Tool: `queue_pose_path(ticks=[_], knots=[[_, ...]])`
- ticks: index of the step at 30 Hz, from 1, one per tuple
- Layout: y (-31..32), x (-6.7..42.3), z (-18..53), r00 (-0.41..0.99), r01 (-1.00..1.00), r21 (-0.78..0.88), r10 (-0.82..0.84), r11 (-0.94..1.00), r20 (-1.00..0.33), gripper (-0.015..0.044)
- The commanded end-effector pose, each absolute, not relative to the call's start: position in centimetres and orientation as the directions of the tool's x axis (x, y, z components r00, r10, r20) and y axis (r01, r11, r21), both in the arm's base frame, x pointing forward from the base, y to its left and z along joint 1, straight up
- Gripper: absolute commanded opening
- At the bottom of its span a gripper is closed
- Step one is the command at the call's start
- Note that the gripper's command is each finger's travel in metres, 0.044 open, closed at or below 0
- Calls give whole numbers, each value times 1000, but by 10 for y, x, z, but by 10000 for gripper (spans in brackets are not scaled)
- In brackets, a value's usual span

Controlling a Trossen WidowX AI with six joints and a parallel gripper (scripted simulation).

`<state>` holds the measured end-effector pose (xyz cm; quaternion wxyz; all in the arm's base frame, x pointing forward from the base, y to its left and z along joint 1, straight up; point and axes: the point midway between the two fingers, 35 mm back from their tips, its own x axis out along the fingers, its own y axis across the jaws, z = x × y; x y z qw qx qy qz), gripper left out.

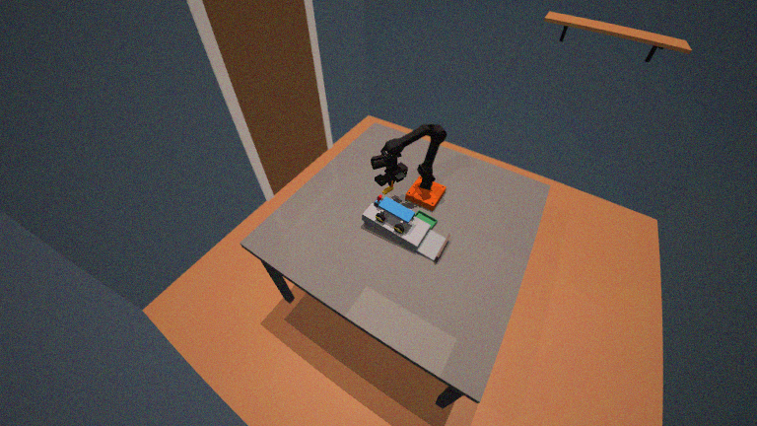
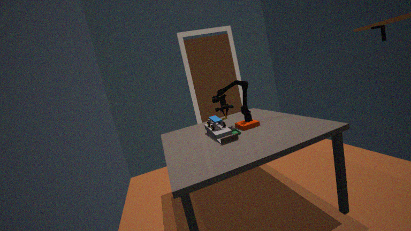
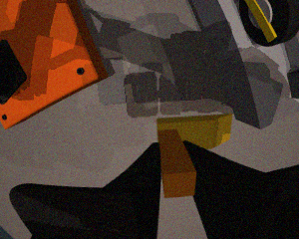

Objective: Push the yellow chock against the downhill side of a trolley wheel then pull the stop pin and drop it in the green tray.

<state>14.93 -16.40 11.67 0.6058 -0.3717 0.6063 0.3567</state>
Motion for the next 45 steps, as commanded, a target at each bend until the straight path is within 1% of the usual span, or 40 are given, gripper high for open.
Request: queue_pose_path(ticks=[1, 13, 19, 22, 34, 45], knots=[[-164, 150, 131, 17, -885, -24, -20, 464, -1000, 0], [-163, 151, 170, 17, -885, -24, -20, 464, -1000, 0], [-163, 151, 172, 17, -885, -24, -20, 464, -1000, 0], [-163, 151, 172, 17, -863, -25, -20, 504, -1000, 0], [-163, 151, 172, 16, -591, -25, -20, 806, -1000, 0], [-163, 151, 172, 15, -253, -22, -19, 967, -1000, 0]])
